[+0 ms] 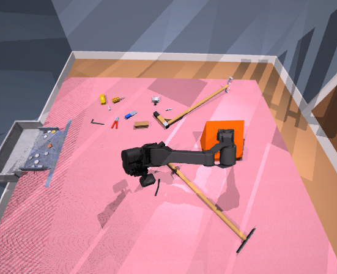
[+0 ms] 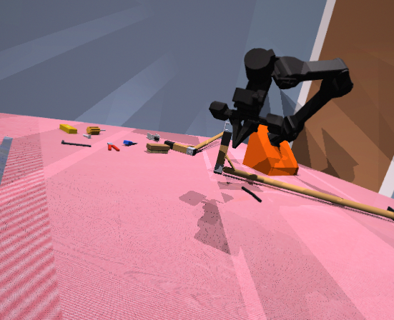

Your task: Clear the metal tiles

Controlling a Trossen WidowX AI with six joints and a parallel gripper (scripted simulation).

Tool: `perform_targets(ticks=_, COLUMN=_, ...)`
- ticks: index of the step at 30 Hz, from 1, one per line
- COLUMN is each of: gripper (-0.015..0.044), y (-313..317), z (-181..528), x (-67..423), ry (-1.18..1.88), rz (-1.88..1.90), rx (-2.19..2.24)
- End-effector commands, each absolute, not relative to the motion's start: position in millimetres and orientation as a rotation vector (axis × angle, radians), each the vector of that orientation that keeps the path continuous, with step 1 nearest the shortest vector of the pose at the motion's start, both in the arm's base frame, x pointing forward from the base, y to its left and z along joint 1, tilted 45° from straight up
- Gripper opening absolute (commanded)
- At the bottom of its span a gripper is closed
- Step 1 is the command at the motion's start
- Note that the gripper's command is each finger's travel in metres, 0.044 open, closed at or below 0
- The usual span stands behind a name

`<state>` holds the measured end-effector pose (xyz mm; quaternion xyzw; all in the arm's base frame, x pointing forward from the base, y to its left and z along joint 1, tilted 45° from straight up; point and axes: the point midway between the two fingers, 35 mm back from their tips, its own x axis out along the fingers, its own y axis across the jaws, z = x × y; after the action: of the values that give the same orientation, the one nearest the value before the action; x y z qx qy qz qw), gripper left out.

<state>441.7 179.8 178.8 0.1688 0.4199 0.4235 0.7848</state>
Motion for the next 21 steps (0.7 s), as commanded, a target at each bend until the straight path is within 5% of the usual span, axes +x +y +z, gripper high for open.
perform_targets(ticks=1, gripper=0.0, y=187.4, z=166.4, x=441.0, ry=0.92, rz=0.906, rx=0.368)
perform_targets(ticks=21, gripper=0.0, y=225.1, z=130.2, x=436.1, ry=0.917, rz=0.907, rx=0.371)
